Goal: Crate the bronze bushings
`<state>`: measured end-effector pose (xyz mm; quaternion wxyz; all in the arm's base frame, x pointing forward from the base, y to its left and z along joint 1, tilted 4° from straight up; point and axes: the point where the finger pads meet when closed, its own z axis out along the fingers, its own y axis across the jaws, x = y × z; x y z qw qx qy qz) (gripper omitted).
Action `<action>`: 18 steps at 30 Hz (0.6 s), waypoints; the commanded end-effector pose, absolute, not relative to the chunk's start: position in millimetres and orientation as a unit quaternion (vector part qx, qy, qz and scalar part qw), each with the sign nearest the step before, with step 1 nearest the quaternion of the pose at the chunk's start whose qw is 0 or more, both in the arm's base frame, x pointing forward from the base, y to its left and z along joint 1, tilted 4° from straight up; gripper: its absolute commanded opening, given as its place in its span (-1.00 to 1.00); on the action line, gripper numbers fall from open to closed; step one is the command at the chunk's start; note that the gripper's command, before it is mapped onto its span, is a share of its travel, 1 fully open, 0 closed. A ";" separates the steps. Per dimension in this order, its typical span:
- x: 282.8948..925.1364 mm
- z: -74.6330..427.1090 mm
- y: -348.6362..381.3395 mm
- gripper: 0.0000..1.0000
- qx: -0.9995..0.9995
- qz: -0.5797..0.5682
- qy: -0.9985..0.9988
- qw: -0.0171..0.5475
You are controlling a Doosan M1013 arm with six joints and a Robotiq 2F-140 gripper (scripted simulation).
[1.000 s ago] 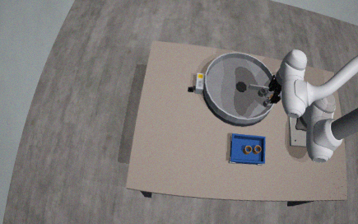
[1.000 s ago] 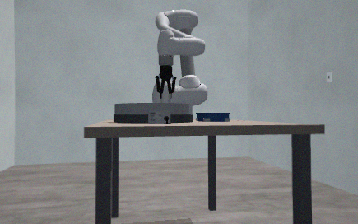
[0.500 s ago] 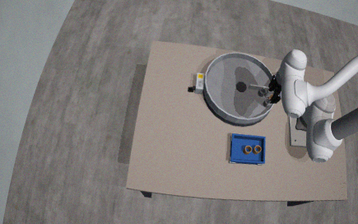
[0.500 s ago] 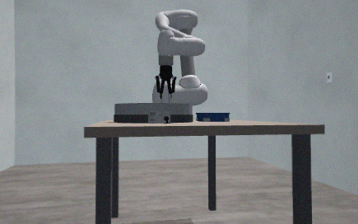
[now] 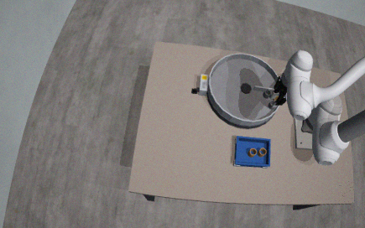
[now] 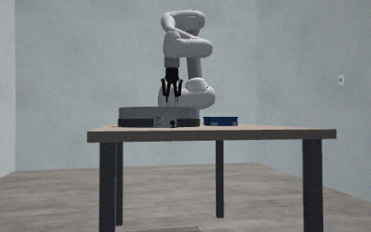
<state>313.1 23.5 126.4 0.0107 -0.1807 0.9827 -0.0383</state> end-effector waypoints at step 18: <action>309.7 114.7 23.7 -0.44 -0.182 -0.035 0.983 0.007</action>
